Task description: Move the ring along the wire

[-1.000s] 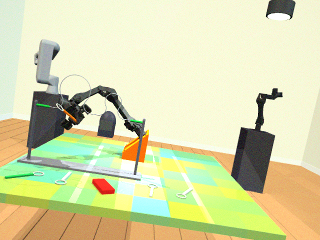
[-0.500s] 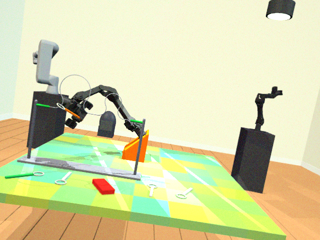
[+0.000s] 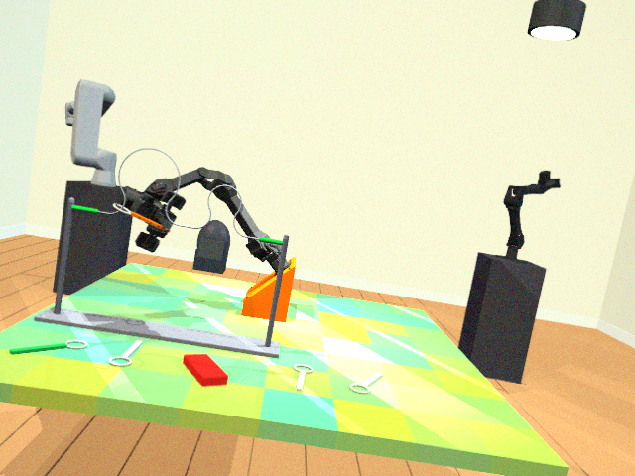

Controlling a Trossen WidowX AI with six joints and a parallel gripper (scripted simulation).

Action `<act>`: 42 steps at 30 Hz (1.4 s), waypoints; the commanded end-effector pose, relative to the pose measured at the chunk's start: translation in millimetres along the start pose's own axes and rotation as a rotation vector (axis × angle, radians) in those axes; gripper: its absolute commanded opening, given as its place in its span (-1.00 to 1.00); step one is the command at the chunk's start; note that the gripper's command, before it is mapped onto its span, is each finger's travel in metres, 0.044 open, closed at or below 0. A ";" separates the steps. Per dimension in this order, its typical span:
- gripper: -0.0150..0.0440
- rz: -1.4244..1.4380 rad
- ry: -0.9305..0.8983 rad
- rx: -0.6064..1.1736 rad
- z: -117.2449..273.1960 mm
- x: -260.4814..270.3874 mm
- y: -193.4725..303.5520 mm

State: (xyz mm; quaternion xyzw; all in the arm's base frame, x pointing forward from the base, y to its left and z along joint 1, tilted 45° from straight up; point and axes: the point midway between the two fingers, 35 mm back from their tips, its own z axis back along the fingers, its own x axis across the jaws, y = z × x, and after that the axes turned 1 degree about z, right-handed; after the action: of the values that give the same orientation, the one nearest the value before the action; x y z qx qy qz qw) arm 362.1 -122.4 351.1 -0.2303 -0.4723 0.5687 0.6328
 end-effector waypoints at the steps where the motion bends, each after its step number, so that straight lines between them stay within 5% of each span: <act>1: -1.00 -0.032 -0.030 -0.005 2.4 11.7 -1.2; 42: -1.00 -0.339 -0.183 0.001 9.4 61.5 -11.9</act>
State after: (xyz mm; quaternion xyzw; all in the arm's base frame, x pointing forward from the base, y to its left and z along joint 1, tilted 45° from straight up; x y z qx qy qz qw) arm 356.2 -76.3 379.2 -0.1041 -0.5506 0.4772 0.6770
